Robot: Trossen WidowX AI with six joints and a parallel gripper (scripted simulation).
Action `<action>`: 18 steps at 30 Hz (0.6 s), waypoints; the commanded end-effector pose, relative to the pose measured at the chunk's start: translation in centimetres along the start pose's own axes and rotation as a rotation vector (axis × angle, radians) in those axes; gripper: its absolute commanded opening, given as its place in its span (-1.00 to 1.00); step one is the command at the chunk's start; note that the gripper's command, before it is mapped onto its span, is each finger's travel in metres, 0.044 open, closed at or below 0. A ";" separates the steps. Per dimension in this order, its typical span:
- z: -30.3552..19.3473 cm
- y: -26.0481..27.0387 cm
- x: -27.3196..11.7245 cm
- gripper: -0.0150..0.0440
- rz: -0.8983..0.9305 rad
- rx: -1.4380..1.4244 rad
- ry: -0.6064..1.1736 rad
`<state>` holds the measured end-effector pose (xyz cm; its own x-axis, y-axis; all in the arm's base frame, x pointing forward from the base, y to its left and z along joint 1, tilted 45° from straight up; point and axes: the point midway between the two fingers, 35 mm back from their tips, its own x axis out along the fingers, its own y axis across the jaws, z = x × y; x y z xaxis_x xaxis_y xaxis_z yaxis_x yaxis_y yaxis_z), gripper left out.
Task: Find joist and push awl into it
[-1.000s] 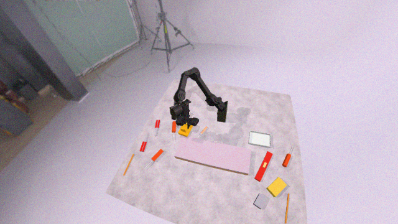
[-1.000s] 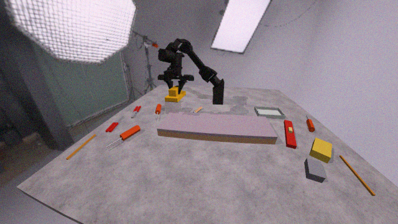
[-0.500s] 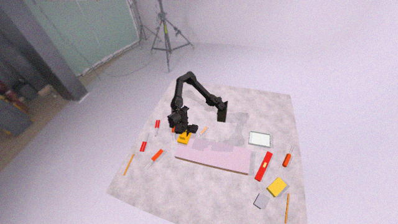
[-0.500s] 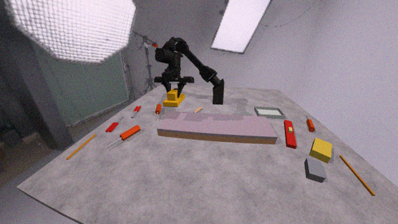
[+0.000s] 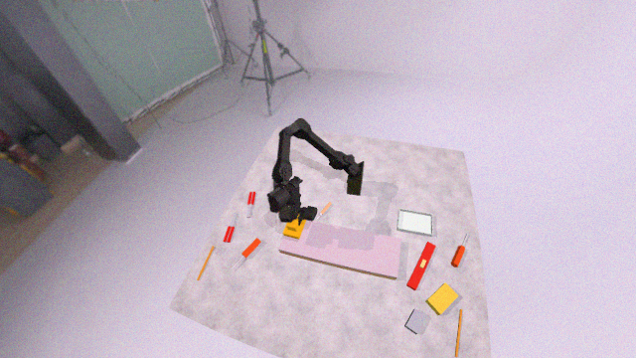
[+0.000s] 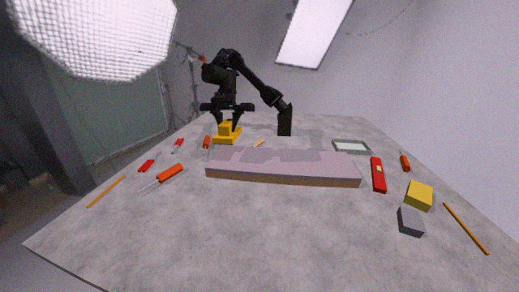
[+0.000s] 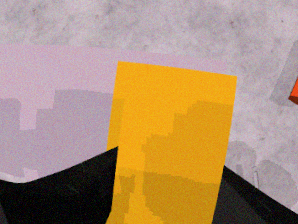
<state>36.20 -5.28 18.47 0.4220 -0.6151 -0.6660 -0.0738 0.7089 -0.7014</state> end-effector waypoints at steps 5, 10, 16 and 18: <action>-0.3 0.0 1.6 -0.49 0.001 -0.004 0.003; -0.6 0.0 2.5 -0.49 0.001 -0.004 0.003; -0.9 0.0 3.7 -0.49 0.000 -0.004 0.002; -1.0 -0.1 4.1 -0.49 -0.001 -0.004 0.002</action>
<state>36.85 -7.81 16.09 0.4178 -0.6208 -0.6634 -0.0717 0.7054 -0.7052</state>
